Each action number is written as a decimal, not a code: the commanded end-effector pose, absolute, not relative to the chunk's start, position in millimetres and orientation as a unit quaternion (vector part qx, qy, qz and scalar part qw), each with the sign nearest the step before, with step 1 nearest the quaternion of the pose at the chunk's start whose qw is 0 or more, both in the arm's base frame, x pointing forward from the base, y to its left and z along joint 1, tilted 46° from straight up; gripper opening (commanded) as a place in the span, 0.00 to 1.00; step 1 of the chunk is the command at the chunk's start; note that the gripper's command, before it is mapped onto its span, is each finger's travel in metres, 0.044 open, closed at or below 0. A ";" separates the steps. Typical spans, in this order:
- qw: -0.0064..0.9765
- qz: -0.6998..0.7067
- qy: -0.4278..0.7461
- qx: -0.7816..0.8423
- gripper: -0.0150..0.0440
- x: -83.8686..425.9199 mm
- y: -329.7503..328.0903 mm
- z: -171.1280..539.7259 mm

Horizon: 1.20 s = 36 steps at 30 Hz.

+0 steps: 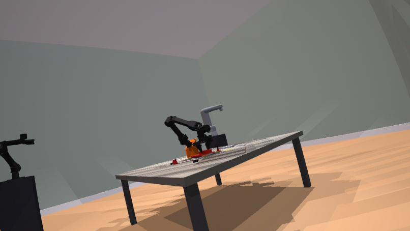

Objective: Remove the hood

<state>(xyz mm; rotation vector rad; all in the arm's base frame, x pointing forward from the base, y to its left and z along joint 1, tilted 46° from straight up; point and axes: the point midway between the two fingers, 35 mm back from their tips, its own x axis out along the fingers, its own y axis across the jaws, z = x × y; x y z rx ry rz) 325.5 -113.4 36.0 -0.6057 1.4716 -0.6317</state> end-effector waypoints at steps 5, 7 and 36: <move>0.656 -0.279 0.649 -0.266 0.28 325.6 -110.3 39.1; 0.656 -0.279 0.649 -0.266 0.25 325.6 -109.3 40.0; 0.656 -0.279 0.649 -0.267 0.25 325.6 -95.6 53.0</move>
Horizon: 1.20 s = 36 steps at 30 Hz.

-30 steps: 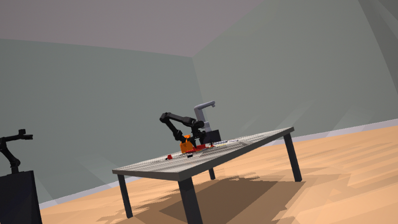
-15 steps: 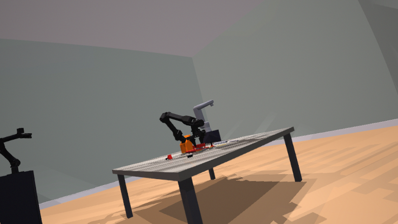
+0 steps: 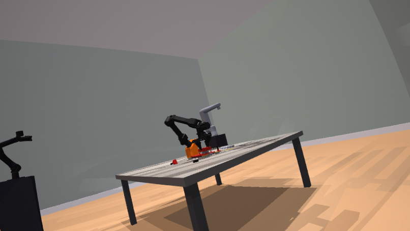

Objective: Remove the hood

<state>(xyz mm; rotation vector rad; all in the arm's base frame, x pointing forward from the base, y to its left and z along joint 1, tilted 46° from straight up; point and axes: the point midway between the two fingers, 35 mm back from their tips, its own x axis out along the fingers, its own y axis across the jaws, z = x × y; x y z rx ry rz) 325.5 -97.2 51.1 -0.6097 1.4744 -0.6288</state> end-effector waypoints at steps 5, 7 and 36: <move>0.656 -0.278 0.649 -0.266 0.25 325.9 -91.8 56.6; 0.656 -0.278 0.649 -0.266 0.25 326.2 -87.6 60.4; 0.659 -0.266 0.652 -0.263 0.25 338.1 -4.6 27.4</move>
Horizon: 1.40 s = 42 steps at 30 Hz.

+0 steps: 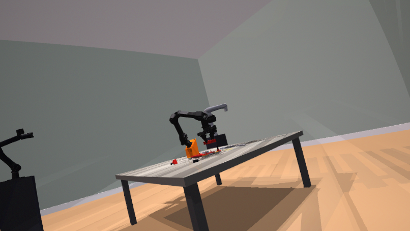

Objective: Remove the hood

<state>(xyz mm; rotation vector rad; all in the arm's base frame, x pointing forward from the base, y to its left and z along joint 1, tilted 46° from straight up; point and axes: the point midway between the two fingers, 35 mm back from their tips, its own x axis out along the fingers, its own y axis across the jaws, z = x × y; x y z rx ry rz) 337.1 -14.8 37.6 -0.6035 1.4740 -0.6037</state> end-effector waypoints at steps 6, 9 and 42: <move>0.660 -0.265 0.653 -0.261 0.25 337.4 16.3 8.8; 0.660 -0.265 0.653 -0.261 0.25 336.2 26.6 -0.6; 0.657 -0.275 0.651 -0.263 0.25 309.9 94.4 -74.6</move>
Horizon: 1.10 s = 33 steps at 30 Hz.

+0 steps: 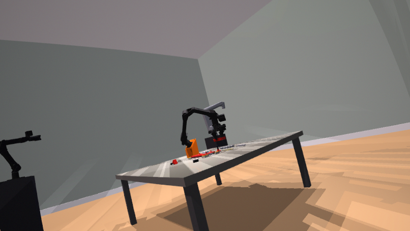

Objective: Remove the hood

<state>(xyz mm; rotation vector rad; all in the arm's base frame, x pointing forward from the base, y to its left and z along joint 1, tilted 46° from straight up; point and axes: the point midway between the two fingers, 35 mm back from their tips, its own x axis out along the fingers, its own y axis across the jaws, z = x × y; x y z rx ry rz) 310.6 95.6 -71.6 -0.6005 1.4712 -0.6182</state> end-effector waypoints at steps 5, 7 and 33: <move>0.657 -0.275 0.651 -0.263 0.25 310.2 92.2 -77.0; 0.657 -0.275 0.651 -0.263 0.25 310.3 91.3 -78.0; 0.658 -0.274 0.651 -0.263 0.25 311.4 79.7 -90.3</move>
